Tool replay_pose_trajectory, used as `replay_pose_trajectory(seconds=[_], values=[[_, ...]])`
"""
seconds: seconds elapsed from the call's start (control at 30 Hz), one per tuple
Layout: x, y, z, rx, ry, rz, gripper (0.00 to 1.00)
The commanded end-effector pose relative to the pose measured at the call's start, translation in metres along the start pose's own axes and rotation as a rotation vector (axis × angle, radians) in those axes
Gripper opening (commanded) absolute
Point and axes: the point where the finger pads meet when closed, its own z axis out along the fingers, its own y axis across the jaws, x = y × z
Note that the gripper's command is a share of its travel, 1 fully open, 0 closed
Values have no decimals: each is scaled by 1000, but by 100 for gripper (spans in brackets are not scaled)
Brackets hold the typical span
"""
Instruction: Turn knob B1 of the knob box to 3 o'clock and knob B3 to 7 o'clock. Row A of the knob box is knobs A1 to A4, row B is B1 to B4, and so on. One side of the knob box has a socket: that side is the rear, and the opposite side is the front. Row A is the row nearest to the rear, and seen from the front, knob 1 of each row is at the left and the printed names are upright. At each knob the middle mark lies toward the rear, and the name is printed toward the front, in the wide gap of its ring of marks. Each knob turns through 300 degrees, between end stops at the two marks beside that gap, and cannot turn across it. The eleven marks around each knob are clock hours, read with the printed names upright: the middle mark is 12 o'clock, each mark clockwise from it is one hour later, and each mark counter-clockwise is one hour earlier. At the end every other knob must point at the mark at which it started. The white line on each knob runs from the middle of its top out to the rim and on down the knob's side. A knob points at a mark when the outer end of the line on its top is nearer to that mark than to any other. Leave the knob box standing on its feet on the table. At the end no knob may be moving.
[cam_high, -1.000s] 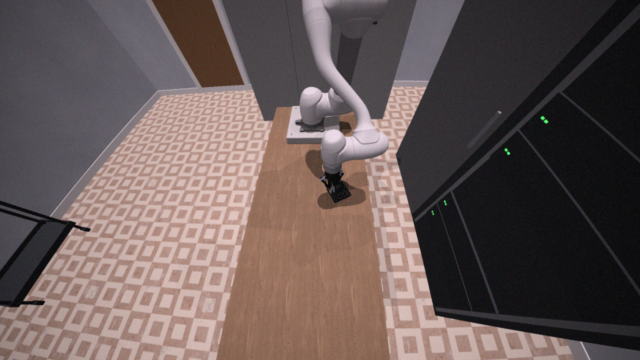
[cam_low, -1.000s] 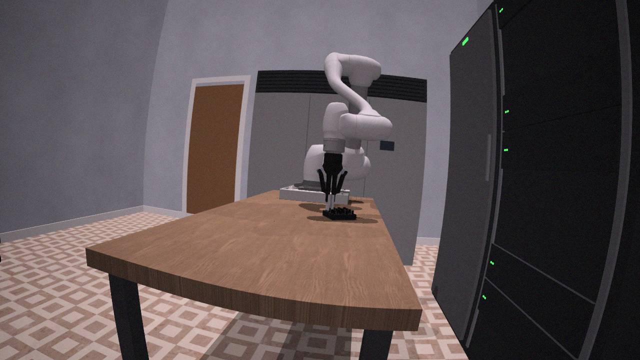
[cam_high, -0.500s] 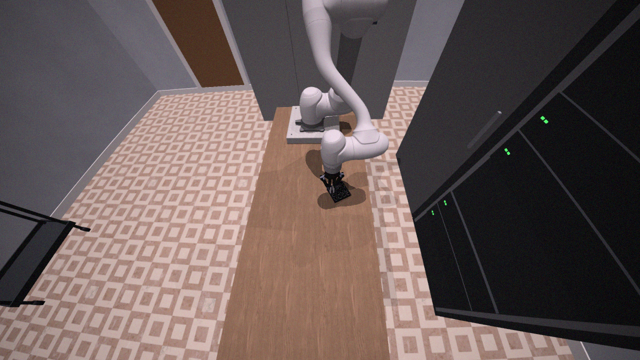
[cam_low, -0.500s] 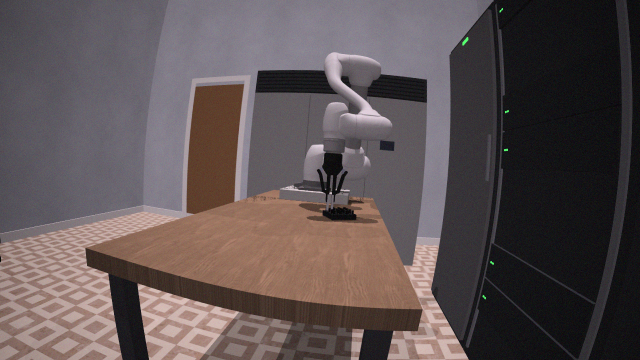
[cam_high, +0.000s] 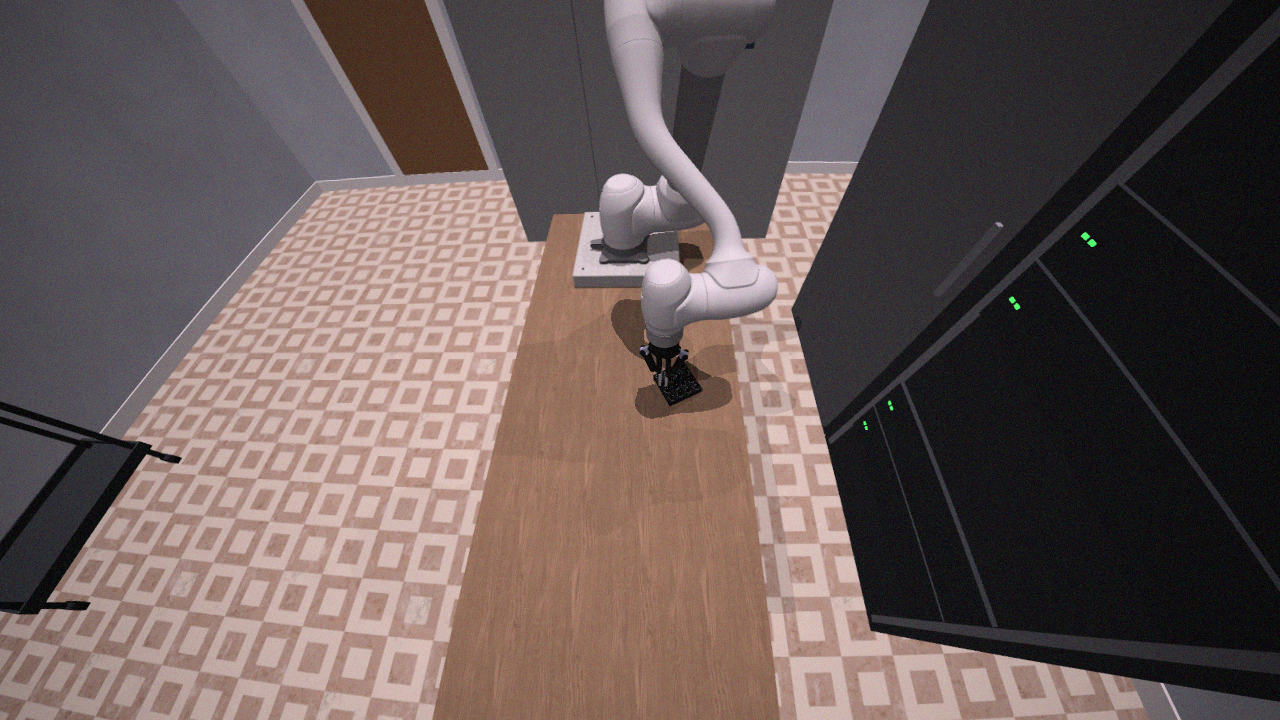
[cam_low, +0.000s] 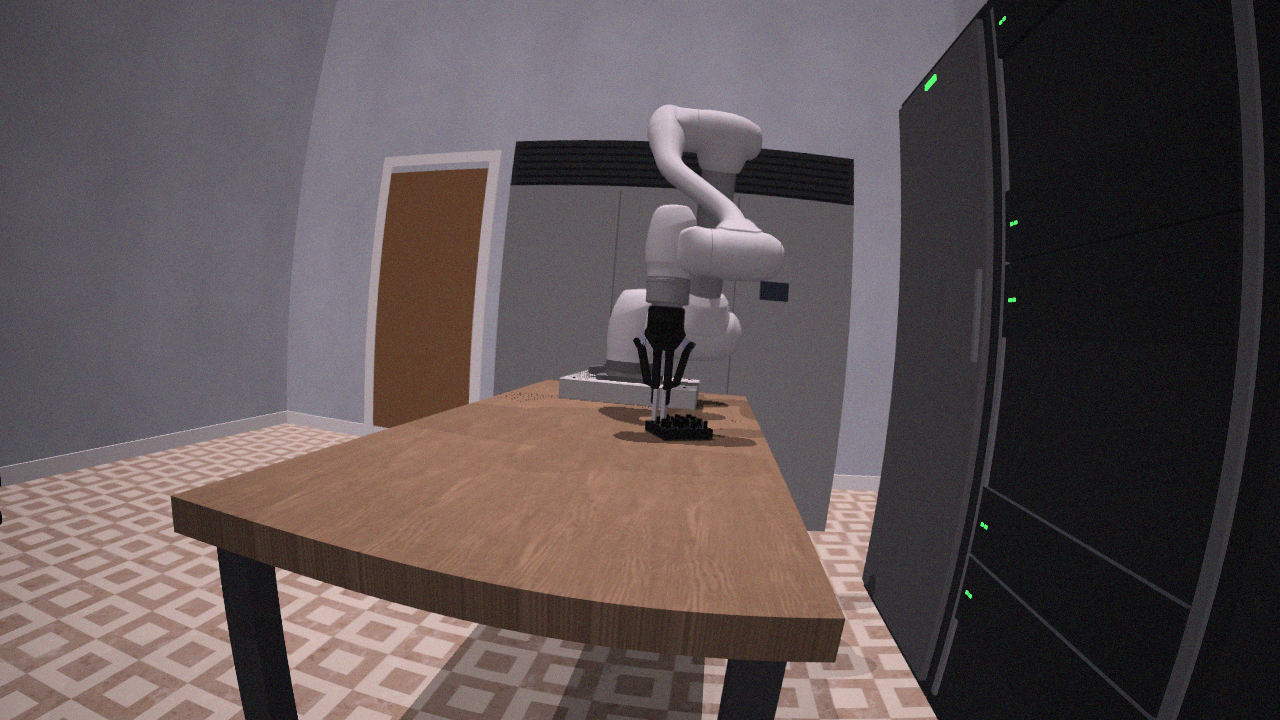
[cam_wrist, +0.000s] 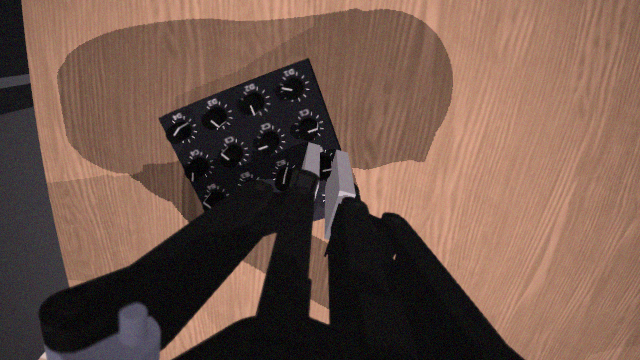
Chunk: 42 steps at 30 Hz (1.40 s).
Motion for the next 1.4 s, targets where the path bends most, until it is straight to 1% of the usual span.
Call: replay_pose_trajectory(seconds=[0.0,0.27,0.33,0.83,0.9,1.37], values=[[0,0,0,-3,1,87,5],[0,0,0,-3,1,302,5],[0,0,0,-3,1,302,5],[0,0,0,-3,2,669,5],[0,0,0,-3,2,669,5],[0,0,0,-2,2,903,5]])
